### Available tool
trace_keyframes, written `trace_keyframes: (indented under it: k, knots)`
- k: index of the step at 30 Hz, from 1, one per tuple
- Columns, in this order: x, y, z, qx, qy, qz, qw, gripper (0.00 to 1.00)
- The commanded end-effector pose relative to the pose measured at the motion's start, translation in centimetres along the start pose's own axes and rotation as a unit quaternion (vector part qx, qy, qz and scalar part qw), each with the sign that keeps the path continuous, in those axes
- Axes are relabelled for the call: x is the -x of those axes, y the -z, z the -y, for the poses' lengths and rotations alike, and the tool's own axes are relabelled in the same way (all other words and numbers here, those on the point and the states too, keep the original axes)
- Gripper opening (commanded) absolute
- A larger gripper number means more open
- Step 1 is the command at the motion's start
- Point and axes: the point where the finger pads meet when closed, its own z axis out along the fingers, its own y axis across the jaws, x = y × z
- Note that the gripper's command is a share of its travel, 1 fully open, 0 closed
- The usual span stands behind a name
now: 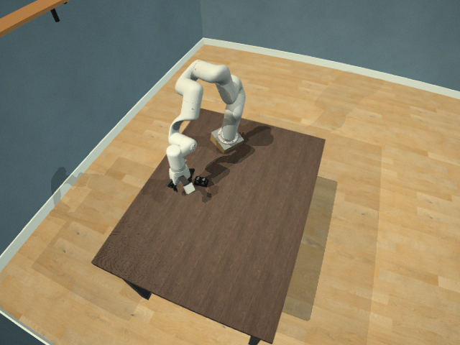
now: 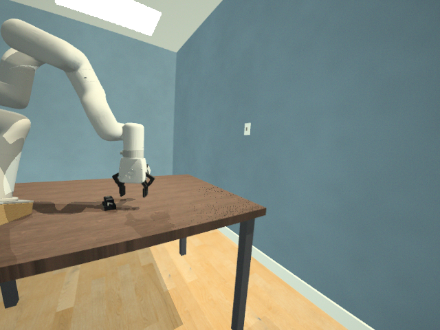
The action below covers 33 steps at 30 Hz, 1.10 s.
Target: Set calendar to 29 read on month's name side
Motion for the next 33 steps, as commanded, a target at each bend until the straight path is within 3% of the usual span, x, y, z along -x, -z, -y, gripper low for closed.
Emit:
trace_keyframes:
  k: [1, 6, 24, 33]
  knots:
    - [0.5, 0.1, -0.3, 0.002, 0.0, 0.0, 1.0, 1.0]
    - [1.5, 0.1, -0.5, 0.002, 0.0, 0.0, 1.0, 1.0]
    - [1.6, -2.1, -0.5, 0.002, 0.0, 0.0, 1.0, 1.0]
    - [1.6, -2.2, -0.5, 0.002, 0.0, 0.0, 1.0, 1.0]
